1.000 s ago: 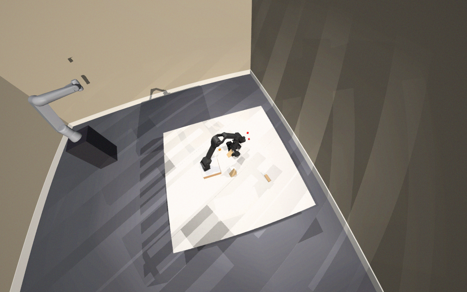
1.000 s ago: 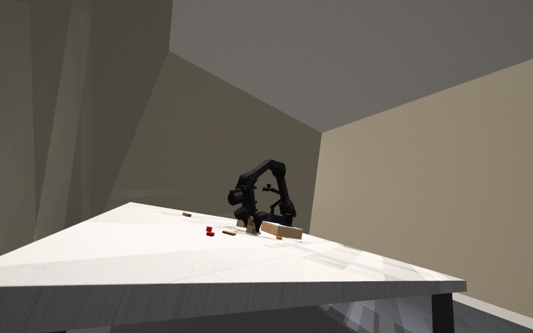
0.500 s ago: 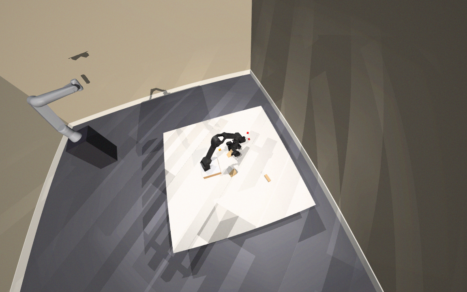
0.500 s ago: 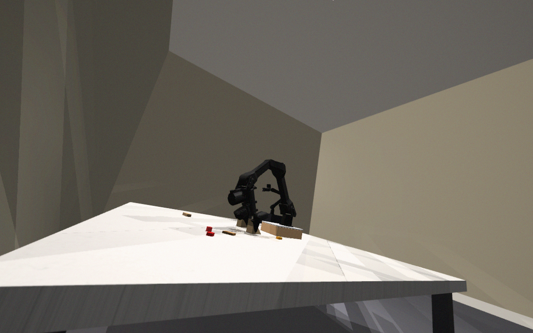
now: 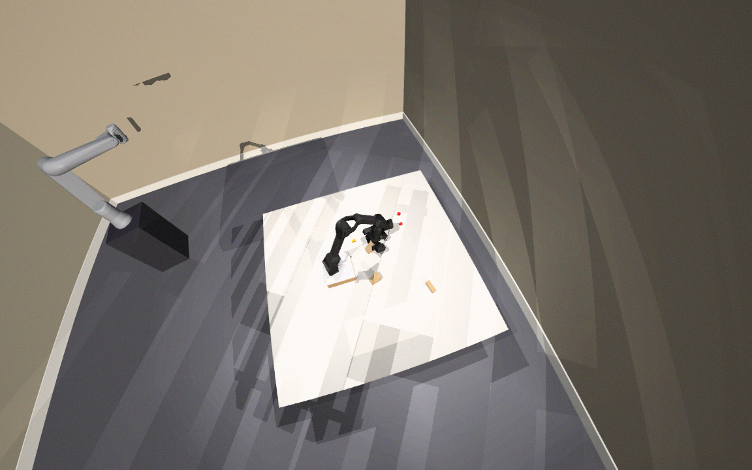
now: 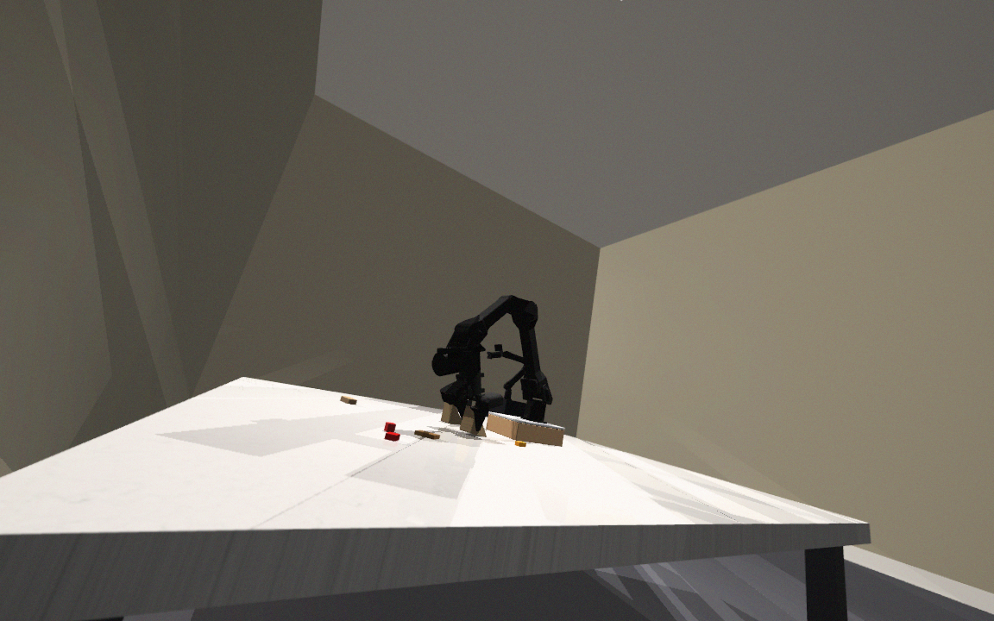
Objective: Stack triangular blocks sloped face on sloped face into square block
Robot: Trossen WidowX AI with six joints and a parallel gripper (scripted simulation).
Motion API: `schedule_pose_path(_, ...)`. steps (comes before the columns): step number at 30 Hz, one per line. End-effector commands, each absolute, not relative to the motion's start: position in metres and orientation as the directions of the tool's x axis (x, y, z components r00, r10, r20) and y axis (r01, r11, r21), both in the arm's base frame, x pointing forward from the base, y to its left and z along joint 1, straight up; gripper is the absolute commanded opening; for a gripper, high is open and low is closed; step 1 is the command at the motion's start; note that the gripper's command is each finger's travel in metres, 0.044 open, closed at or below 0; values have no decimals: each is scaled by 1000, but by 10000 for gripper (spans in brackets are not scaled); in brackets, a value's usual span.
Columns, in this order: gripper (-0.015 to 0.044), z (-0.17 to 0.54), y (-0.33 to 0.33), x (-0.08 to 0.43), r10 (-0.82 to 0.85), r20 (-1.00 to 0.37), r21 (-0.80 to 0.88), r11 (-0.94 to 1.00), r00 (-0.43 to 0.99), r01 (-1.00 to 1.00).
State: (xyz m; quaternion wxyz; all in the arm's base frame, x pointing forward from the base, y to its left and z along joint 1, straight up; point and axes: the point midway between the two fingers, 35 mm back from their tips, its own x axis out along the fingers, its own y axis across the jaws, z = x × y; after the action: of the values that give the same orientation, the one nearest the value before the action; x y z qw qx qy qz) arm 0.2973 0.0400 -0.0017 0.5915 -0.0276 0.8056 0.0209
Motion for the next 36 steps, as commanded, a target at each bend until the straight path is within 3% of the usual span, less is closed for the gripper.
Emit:
schedule_pose_path(1,0,4,40,294,-16,-976,-2,998,-217,-67)
schedule_pose_path(18,0,17,38,267,14,-976,0,998,216,-65)
schedule_pose_path(36,0,18,36,234,42,-776,2,998,629,-64)
